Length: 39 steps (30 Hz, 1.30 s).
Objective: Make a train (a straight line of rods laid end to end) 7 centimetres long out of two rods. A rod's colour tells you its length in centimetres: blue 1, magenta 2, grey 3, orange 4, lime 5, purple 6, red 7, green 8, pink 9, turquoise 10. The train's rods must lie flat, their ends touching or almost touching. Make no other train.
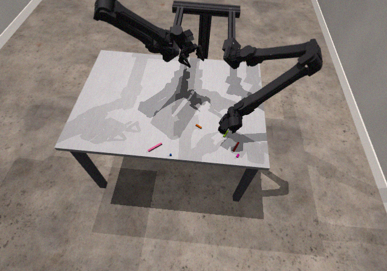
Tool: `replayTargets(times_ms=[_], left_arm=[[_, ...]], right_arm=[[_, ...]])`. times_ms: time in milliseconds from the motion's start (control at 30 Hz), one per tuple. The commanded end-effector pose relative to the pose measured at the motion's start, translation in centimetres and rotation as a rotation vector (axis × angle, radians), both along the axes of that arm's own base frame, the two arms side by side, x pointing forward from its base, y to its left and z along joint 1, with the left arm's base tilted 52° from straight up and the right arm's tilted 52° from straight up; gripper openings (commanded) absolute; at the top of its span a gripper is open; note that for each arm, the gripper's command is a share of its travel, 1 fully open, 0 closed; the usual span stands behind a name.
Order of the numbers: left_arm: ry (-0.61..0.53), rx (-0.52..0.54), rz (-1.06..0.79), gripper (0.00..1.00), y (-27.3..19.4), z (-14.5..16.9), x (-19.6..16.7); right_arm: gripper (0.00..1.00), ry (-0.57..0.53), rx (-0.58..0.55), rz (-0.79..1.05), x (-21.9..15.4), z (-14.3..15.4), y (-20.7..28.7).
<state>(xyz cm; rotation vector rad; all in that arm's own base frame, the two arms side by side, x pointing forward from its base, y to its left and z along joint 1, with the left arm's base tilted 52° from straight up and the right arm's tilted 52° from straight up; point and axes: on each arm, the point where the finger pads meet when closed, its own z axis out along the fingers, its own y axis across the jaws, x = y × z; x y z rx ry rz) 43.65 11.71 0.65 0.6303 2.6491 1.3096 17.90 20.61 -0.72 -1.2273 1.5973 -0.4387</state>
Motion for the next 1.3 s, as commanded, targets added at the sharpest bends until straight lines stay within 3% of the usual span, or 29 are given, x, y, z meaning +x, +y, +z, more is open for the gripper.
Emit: replayTargets(times_ms=[0, 100, 267, 333, 367, 733, 1267], left_arm=[[-0.07, -0.017, -0.017, 1.0, -4.1, 3.1, 0.9], [-0.089, -0.019, -0.016, 1.0, -5.3, 3.9, 1.3], [-0.032, 0.0, -0.035, 0.43, -3.8, 4.5, 3.4], [-0.032, 0.0, -0.035, 0.43, -3.8, 4.5, 3.4], [-0.02, 0.002, -0.036, 0.33, -3.2, 4.8, 4.4], [-0.024, -0.004, -0.029, 0.33, 2.0, 9.6, 12.9], [-0.043, -0.01, -0.018, 0.27, 4.5, 9.0, 15.0]], right_arm=[[1.0, 0.005, 0.033, 0.011, -0.4, 0.4, 0.6], [1.0, 0.005, 0.033, 0.011, -0.4, 0.4, 0.6], [1.0, 0.005, 0.033, 0.011, -0.4, 0.4, 0.6], [1.0, 0.005, 0.033, 0.011, -0.4, 0.4, 0.6], [1.0, 0.005, 0.033, 0.011, -0.4, 0.4, 0.6], [1.0, -0.064, 0.081, 0.065, -0.1, 2.7, 2.5], [1.0, -0.088, 0.097, 0.085, -0.1, 3.5, 3.0]])
